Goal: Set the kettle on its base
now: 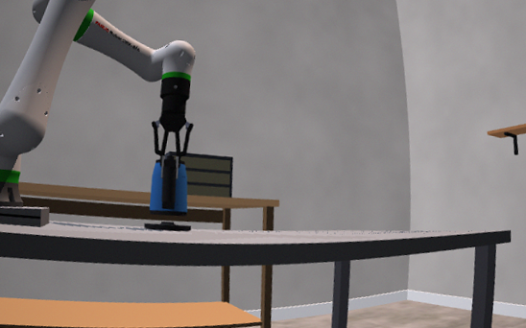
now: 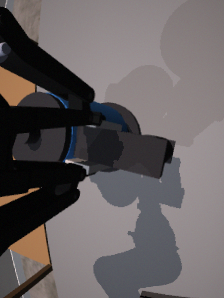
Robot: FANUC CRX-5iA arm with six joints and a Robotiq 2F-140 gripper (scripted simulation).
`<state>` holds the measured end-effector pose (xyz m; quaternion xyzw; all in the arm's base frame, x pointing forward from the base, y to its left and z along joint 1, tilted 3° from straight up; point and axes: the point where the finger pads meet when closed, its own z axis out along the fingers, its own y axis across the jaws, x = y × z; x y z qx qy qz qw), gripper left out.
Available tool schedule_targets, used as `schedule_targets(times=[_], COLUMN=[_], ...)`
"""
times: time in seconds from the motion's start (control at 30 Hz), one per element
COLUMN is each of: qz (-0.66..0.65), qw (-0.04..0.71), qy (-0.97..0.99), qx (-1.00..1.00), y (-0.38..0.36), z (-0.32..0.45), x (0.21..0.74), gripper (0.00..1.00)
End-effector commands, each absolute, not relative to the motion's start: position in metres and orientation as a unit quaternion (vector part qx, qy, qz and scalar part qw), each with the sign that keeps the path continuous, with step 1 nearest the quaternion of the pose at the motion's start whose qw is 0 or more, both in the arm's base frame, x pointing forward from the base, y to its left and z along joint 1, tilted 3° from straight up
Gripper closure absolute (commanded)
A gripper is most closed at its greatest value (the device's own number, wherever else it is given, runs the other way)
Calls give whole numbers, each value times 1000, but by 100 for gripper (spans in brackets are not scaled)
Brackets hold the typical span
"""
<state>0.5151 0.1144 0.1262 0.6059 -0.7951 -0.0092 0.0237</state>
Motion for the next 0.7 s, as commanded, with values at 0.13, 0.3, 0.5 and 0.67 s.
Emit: schedule_targets(times=[0.13,0.3,0.5,0.67], qz=[-9,-9,-9,-9], qw=[24,24,24,24], qy=[-795,-795,-795,-795], qx=[606,606,606,606], y=[118,119,119,119], z=[126,126,126,126], x=[515,515,515,515], gripper=[100,100,100,100])
